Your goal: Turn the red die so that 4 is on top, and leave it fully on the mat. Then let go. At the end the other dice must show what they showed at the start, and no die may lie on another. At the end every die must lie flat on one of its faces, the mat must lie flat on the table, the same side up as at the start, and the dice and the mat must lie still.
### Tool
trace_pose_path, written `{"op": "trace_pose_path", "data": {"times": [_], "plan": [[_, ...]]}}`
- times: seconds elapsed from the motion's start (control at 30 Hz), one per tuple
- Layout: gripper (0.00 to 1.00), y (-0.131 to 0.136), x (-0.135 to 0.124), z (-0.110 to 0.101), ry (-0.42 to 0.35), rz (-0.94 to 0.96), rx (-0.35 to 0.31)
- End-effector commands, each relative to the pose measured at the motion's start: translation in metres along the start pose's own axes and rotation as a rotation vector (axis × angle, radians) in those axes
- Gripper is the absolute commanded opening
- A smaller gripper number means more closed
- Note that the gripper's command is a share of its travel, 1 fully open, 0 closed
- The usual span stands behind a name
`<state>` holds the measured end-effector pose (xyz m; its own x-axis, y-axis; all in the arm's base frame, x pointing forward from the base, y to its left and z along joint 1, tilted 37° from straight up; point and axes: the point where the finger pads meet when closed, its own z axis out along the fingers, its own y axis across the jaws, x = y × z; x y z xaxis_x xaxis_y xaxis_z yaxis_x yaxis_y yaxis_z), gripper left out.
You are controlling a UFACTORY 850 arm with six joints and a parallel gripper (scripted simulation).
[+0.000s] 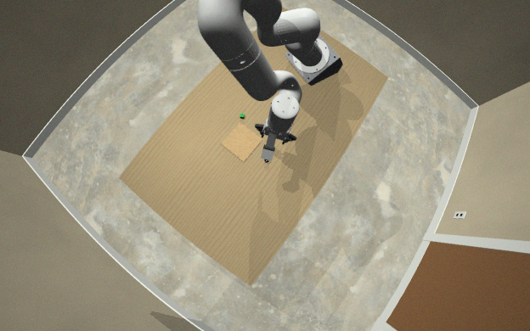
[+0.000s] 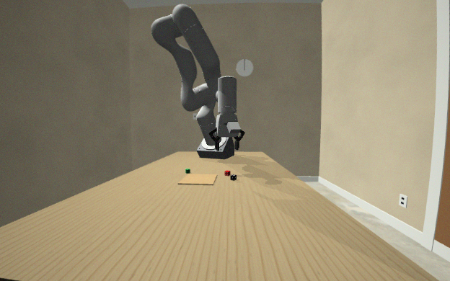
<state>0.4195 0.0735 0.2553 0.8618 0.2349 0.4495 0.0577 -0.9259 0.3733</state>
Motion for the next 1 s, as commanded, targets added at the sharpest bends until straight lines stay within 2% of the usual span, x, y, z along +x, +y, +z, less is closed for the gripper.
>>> {"op": "trace_pose_path", "data": {"times": [0.0,0.1,0.5,0.6,0.67,0.97], "plan": [[1.0,0.0,0.001,0.003,0.029,0.121,-0.009],[1.0,0.001,0.001,0.007,0.029,0.238,-0.007],[1.0,0.002,0.002,0.017,0.029,0.534,-0.002],[1.0,0.002,0.002,0.018,0.029,0.553,-0.002],[1.0,0.002,0.002,0.021,0.028,0.65,0.0],[1.0,0.003,0.002,0.028,0.026,0.859,0.004]]}}
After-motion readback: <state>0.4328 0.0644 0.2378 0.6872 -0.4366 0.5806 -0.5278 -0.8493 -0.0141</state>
